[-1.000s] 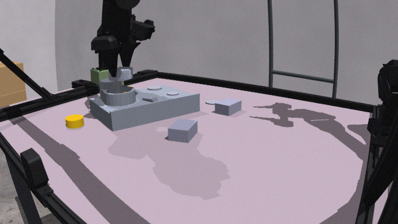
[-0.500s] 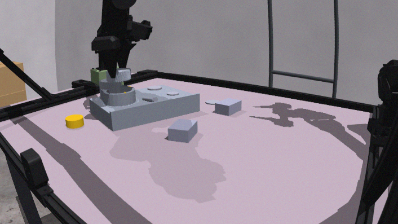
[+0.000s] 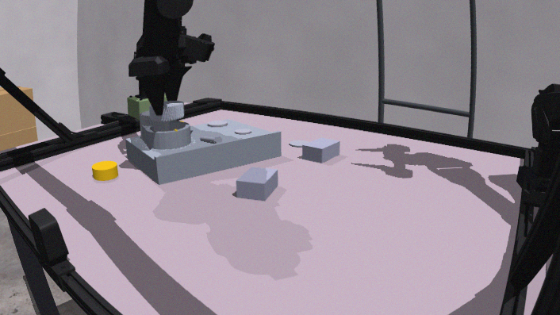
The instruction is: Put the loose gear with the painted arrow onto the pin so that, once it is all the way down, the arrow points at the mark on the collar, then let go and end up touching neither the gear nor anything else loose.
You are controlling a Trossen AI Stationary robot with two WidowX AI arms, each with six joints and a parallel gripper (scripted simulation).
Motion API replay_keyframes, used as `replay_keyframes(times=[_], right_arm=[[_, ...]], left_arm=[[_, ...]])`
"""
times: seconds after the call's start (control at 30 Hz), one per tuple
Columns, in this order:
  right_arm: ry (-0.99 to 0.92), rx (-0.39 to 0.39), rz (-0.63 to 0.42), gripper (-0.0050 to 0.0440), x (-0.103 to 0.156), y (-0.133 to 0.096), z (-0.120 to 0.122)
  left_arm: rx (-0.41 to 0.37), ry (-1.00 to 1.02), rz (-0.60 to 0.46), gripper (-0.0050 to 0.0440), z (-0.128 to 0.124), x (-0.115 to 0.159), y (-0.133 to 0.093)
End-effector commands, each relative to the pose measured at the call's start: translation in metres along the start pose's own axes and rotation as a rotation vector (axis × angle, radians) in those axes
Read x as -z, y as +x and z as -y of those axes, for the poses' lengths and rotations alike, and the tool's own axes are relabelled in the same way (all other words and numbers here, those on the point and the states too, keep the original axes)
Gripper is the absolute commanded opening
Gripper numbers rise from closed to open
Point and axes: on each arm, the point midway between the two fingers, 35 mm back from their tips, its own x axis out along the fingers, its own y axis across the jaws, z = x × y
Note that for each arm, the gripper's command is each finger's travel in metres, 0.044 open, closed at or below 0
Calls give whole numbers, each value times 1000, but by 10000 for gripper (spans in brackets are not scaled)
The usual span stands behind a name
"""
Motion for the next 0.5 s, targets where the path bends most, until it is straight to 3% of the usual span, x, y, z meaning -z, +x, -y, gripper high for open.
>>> replay_keyframes(times=[0.0, 0.47], right_arm=[[0, -2, 0, 400, 0, 0, 0], [0, -2, 0, 400, 0, 0, 0]], left_arm=[[1, 3, 2, 0, 0, 0, 1], [1, 41, 2, 0, 0, 0, 5]])
